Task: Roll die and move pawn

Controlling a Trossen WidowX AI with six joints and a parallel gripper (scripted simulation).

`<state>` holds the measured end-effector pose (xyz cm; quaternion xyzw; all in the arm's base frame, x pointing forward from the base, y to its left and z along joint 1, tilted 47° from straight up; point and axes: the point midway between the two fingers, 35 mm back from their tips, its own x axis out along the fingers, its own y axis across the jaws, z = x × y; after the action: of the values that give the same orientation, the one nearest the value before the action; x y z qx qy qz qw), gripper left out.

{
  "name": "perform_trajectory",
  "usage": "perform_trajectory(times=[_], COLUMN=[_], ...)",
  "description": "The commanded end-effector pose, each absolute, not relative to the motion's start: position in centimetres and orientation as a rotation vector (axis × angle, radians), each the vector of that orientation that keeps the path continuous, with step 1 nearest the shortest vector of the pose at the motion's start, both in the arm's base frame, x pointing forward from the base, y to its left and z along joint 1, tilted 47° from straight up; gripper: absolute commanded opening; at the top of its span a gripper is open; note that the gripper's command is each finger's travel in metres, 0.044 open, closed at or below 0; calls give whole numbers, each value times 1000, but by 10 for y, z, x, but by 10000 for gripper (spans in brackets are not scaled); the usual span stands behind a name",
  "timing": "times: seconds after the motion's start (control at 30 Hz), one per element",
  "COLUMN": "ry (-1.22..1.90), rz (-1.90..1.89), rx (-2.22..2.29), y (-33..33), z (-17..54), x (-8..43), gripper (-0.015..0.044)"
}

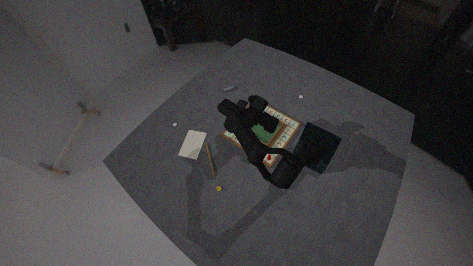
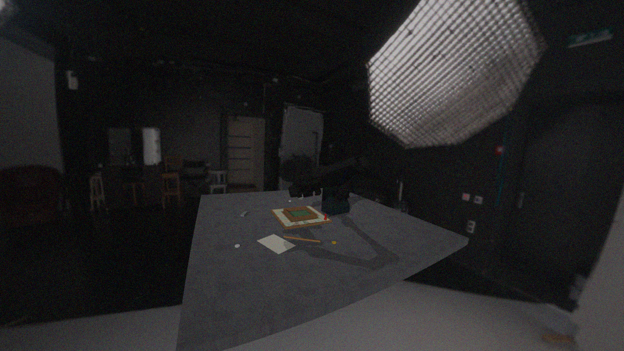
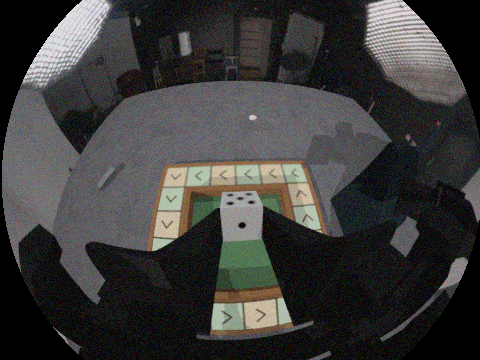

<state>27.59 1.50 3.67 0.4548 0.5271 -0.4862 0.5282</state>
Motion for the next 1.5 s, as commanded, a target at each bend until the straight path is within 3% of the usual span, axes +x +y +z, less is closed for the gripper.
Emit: perform_trajectory(times=[0.0, 0.2, 0.77, 1.0, 1.27, 1.47], ry=[1258, 1258, 1279, 1834, 1868, 1871], rz=[-1160, -1160, -1161, -820, -781, -277], rx=[1088, 1088, 1083, 1506, 1590, 1293], y=[15, 15, -14, 2, 0, 23], z=[37, 37, 62, 18, 13, 37], x=[277, 277, 280, 273, 272, 250], gripper=[0, 0, 440, 440, 440, 282])
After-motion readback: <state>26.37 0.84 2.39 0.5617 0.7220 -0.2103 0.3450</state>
